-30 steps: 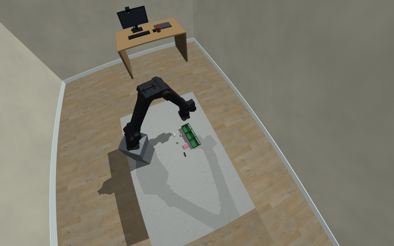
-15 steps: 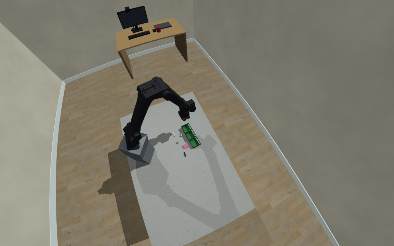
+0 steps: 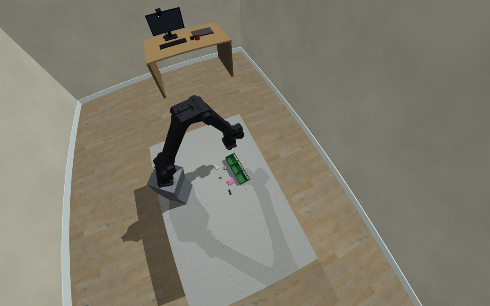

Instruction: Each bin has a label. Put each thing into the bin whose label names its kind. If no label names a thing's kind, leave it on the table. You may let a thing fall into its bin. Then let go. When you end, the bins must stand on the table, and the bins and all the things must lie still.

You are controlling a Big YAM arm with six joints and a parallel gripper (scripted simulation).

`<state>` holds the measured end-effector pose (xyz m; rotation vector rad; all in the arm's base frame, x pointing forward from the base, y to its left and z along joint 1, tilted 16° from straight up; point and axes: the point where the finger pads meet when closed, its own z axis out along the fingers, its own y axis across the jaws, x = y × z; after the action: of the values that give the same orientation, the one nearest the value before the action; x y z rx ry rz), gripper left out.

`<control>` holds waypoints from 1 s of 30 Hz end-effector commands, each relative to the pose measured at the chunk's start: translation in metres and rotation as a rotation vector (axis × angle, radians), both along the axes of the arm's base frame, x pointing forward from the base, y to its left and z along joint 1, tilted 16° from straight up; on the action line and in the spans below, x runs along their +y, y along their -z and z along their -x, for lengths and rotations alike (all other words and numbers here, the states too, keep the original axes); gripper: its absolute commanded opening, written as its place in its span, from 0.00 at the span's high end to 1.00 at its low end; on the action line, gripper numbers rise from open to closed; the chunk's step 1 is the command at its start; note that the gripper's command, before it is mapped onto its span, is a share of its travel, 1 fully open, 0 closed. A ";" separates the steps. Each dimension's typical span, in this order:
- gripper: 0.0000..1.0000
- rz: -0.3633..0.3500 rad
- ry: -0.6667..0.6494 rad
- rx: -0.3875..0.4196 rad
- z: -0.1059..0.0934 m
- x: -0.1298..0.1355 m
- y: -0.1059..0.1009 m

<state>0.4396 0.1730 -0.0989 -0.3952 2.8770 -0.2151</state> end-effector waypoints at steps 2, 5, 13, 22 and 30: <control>0.92 -0.023 0.018 -0.047 -0.023 0.003 -0.023; 0.92 -0.023 0.017 -0.047 -0.023 0.003 -0.023; 0.92 -0.022 0.015 -0.047 -0.023 0.003 -0.023; 0.92 -0.021 0.012 -0.046 -0.024 0.003 -0.024; 0.92 -0.020 0.010 -0.044 -0.024 0.003 -0.023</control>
<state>0.4414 0.1739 -0.0973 -0.3950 2.8765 -0.2148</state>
